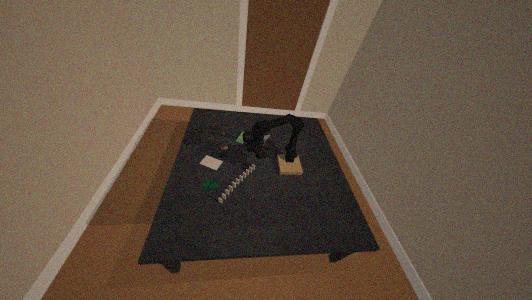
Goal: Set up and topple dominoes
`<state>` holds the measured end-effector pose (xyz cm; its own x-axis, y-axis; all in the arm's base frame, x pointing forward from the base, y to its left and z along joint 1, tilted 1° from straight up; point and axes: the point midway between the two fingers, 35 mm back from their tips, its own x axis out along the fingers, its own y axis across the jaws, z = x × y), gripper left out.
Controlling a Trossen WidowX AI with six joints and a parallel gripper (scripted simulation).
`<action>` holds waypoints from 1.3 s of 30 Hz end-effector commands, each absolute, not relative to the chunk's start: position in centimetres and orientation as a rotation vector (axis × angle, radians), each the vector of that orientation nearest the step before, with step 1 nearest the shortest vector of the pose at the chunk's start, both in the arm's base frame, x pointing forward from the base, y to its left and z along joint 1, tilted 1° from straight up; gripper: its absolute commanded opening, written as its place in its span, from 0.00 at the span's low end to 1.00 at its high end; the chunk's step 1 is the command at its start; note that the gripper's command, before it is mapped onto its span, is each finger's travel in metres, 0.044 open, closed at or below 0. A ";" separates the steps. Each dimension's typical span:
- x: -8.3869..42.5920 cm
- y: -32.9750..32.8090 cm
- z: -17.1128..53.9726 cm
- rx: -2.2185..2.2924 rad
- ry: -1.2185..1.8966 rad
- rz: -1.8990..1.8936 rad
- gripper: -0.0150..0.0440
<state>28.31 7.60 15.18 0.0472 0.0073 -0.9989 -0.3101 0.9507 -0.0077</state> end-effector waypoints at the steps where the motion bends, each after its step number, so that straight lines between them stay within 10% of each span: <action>1: 27.3 6.4 12.7 0.197 1.526 -0.182 0.47; 6: 26.5 5.5 10.8 0.554 1.468 -0.528 0.25; 39: 26.4 5.5 10.7 0.568 1.465 -0.541 0.25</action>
